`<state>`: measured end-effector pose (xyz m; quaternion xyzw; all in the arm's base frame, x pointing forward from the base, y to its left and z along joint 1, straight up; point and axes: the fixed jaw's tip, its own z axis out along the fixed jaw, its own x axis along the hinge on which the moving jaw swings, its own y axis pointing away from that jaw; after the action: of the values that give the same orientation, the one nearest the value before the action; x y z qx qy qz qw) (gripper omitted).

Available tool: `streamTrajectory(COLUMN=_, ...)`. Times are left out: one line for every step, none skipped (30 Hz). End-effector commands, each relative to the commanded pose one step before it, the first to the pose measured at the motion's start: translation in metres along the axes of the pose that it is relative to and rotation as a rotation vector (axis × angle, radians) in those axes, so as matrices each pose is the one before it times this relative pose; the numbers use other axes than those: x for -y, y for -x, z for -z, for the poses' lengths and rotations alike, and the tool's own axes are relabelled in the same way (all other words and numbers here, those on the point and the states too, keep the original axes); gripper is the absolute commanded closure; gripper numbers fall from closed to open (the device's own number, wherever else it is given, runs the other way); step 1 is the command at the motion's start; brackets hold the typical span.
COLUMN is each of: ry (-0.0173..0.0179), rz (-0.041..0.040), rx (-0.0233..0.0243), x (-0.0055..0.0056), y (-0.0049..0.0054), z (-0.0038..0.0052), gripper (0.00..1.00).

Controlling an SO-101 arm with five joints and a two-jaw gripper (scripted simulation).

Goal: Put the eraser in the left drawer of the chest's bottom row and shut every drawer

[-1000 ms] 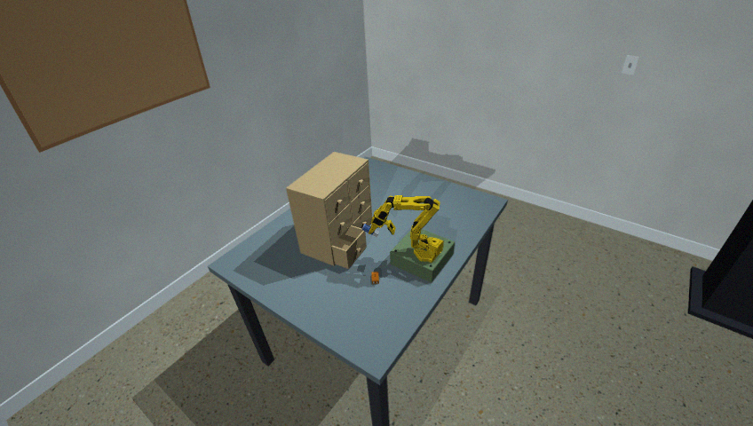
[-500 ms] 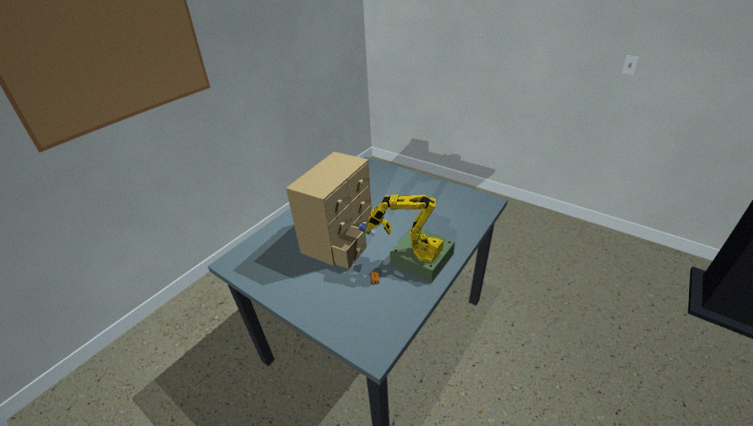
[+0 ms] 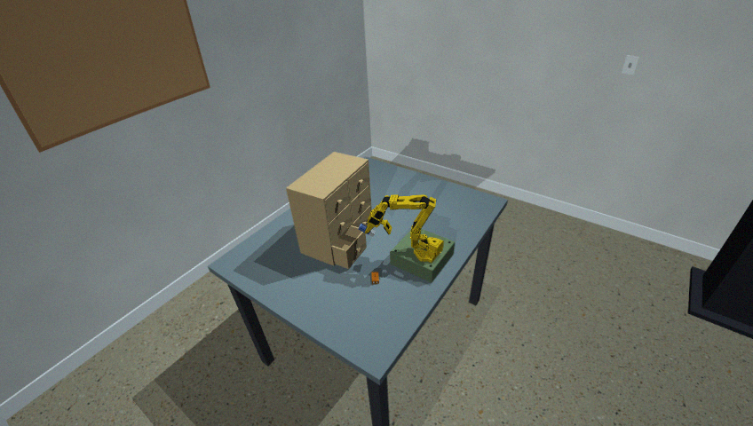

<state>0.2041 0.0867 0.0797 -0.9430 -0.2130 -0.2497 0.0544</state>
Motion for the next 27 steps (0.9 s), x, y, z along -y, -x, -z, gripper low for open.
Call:
streamTrajectory(ry=-0.00627, rz=0.01513, rx=-0.00807, x=0.00244, y=-0.00309, z=-0.000529, gripper=1.00)
streamTrajectory(ry=-0.00023, rz=0.00039, rx=-0.00001, x=0.00010, y=-0.00011, z=-0.000064, gripper=1.00)
streamTrajectory(ry=-0.00023, rz=0.00039, rx=0.00000, x=0.00010, y=-0.00011, z=-0.000066, gripper=1.00)
streamTrajectory(ry=-0.00023, rz=0.00039, rx=-0.00001, x=0.00010, y=-0.00011, z=-0.000065, gripper=1.00)
streamTrajectory(ry=-0.00023, rz=0.00039, rx=0.00000, x=0.00010, y=-0.00011, z=-0.000066, gripper=1.00)
streamTrajectory(ry=-0.00023, rz=0.00039, rx=-0.00001, x=0.00010, y=-0.00011, z=-0.000065, gripper=1.00)
streamTrajectory(ry=-0.00023, rz=0.00039, rx=0.00000, x=0.00010, y=-0.00011, z=-0.000066, gripper=1.00)
streamTrajectory(ry=-0.00023, rz=0.00039, rx=-0.00001, x=0.00010, y=-0.00011, z=-0.000065, gripper=1.00)
streamTrajectory(ry=-0.00023, rz=0.00039, rx=0.00000, x=0.00010, y=-0.00011, z=-0.000066, gripper=1.00)
streamTrajectory(ry=-0.00023, rz=0.00039, rx=-0.00001, x=0.00010, y=-0.00011, z=-0.000065, gripper=1.00)
streamTrajectory(ry=-0.00023, rz=0.00039, rx=0.00000, x=0.00010, y=-0.00011, z=-0.000067, gripper=1.00)
streamTrajectory(ry=0.00000, rz=0.00000, rx=0.00000, x=0.00000, y=0.00000, z=0.000000, gripper=1.00)
streamTrajectory(ry=0.00000, rz=0.00000, rx=0.00000, x=0.00000, y=0.00000, z=0.000000, gripper=1.00)
streamTrajectory(ry=-0.00023, rz=0.00039, rx=-0.00001, x=0.00010, y=-0.00011, z=-0.000066, gripper=1.00)
streamTrajectory(ry=-0.00023, rz=0.00039, rx=0.00000, x=0.00010, y=-0.00011, z=-0.000067, gripper=1.00)
streamTrajectory(ry=-0.00023, rz=0.00039, rx=-0.00001, x=0.00010, y=-0.00011, z=-0.000066, gripper=1.00)
streamTrajectory(ry=-0.00023, rz=0.00039, rx=0.00000, x=0.00010, y=-0.00011, z=-0.000067, gripper=1.00)
streamTrajectory(ry=-0.00005, rz=0.00008, rx=-0.00001, x=0.00002, y=-0.00002, z=-0.000013, gripper=1.00)
streamTrajectory(ry=0.00000, rz=0.00000, rx=0.00001, x=0.00000, y=0.00000, z=-0.000001, gripper=1.00)
streamTrajectory(ry=0.00000, rz=0.00000, rx=-0.00001, x=0.00000, y=0.00000, z=0.000001, gripper=1.00)
streamTrajectory(ry=0.00000, rz=0.00000, rx=0.00001, x=0.00000, y=0.00000, z=-0.000001, gripper=1.00)
streamTrajectory(ry=0.00000, rz=0.00000, rx=-0.00001, x=0.00000, y=0.00000, z=0.000001, gripper=1.00)
streamTrajectory(ry=0.00000, rz=0.00000, rx=0.00001, x=0.00000, y=0.00000, z=-0.000001, gripper=1.00)
streamTrajectory(ry=0.00000, rz=0.00000, rx=-0.00001, x=0.00000, y=0.00000, z=0.000001, gripper=1.00)
streamTrajectory(ry=0.00000, rz=0.00000, rx=0.00001, x=0.00000, y=0.00000, z=-0.000001, gripper=1.00)
streamTrajectory(ry=0.00000, rz=0.00000, rx=-0.00001, x=0.00000, y=0.00000, z=0.000001, gripper=1.00)
streamTrajectory(ry=0.00000, rz=0.00000, rx=0.00001, x=0.00000, y=0.00000, z=-0.000001, gripper=1.00)
